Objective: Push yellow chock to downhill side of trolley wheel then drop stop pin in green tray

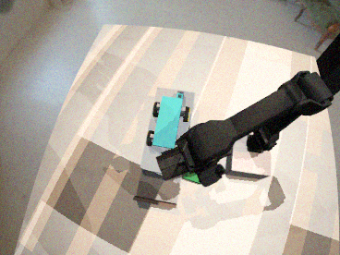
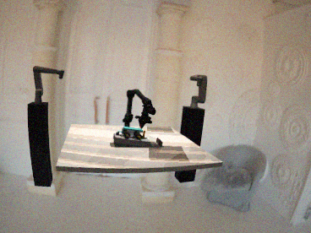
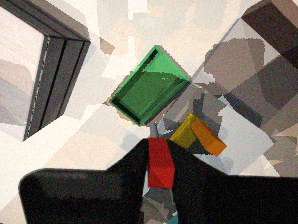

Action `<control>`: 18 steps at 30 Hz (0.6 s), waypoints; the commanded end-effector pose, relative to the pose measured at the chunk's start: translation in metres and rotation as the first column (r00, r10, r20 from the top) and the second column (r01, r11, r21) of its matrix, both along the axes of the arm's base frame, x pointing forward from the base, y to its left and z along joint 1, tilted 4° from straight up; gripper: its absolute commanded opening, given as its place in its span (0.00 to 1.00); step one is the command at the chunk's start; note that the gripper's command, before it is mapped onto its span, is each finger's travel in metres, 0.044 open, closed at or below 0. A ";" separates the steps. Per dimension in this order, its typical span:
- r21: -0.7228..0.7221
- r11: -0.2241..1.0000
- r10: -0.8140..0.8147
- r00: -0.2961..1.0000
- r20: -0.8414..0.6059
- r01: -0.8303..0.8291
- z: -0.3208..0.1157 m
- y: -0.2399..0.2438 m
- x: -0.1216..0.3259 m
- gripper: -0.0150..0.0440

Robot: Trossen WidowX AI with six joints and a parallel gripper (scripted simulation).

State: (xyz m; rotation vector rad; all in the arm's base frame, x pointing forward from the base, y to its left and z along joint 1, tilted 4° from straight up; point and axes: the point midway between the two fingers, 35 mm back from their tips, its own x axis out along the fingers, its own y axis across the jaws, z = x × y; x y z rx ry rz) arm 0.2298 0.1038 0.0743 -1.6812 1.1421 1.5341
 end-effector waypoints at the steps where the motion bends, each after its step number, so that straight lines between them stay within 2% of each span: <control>1: 0.036 0.991 0.127 0.992 -0.025 -0.126 0.000 -0.002 -0.001 0.25; 9: 0.102 0.931 0.357 0.933 -0.051 -0.350 0.000 -0.003 -0.001 0.25; 18: 0.175 0.796 0.594 0.804 -0.043 -0.579 0.000 -0.005 0.000 0.25</control>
